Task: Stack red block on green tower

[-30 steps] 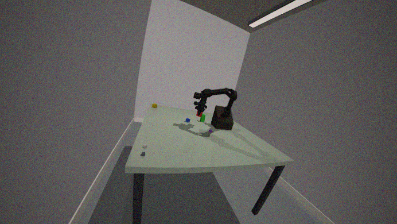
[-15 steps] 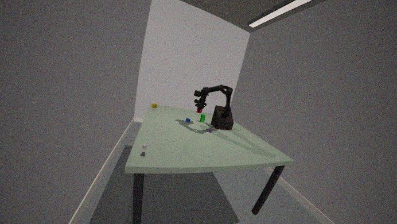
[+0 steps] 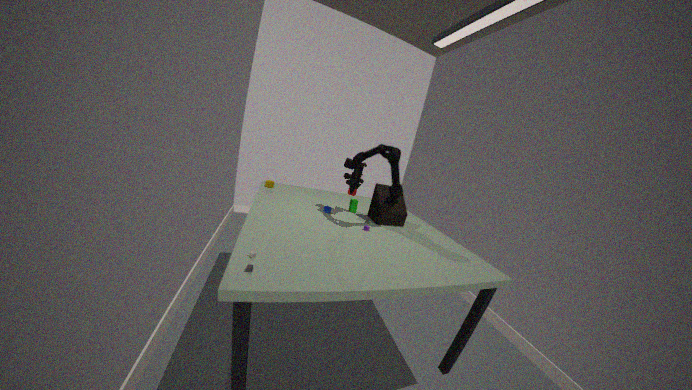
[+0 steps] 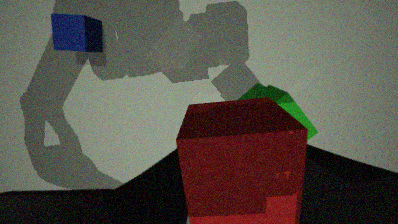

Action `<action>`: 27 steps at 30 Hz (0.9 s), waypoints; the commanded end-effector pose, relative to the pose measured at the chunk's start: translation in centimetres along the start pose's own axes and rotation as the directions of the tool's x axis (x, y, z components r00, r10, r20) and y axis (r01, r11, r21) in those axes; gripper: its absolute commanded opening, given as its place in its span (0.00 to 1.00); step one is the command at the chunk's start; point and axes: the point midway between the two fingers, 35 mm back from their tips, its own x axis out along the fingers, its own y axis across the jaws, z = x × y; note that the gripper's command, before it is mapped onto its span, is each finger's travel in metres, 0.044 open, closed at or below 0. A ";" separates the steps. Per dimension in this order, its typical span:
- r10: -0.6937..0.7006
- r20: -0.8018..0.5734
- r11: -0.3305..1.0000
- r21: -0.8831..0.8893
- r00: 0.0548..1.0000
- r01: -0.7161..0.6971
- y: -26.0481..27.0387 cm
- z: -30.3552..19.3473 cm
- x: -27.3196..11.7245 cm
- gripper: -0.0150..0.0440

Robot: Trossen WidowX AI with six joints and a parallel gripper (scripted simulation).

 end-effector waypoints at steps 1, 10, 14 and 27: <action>0.011 -0.017 1.000 -0.002 1.000 -0.011 -2.5 -0.6 0.6 0.25; 0.030 -0.031 0.999 -0.008 0.999 -0.031 -4.8 -1.5 1.1 0.25; 0.030 -0.031 0.999 -0.008 0.999 -0.031 -4.8 -1.5 1.7 0.25; 0.031 -0.031 0.999 -0.008 0.999 -0.032 -4.7 -1.7 4.2 0.25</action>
